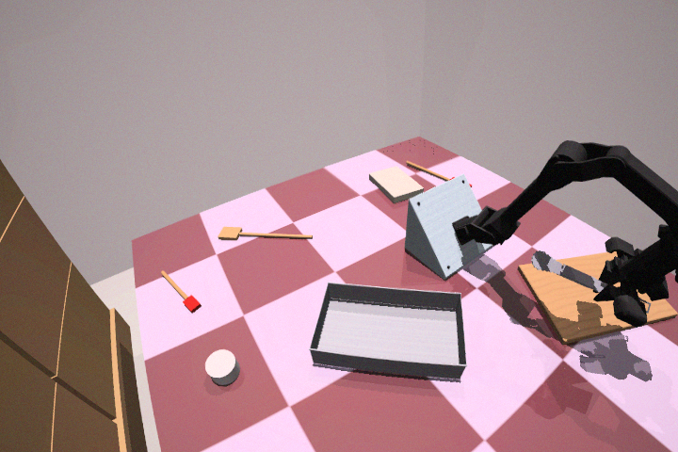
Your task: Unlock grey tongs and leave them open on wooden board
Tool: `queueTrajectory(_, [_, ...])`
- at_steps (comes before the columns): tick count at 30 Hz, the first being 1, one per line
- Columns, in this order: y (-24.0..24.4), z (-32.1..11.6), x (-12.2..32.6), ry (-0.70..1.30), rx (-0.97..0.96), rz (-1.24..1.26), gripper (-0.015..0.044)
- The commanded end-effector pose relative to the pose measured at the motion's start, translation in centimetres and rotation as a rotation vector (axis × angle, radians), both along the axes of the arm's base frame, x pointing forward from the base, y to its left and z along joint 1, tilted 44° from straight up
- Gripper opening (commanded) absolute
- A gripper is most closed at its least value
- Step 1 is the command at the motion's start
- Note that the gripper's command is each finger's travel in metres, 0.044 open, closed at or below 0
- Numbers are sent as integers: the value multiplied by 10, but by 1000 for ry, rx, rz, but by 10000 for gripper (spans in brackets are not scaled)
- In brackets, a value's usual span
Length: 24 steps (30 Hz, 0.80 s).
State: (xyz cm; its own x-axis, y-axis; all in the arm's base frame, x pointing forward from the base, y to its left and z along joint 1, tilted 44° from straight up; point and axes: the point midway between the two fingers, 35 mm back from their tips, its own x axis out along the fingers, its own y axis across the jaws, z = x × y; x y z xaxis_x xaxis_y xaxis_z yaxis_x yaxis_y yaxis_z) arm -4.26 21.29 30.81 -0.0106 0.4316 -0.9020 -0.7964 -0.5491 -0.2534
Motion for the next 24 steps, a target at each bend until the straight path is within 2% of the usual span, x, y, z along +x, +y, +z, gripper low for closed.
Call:
queueTrajectory(1, [-2,0,-9,-29,9,21,-150])
queueTrajectory(24, [-19,7,-59,-135,118,167,-150])
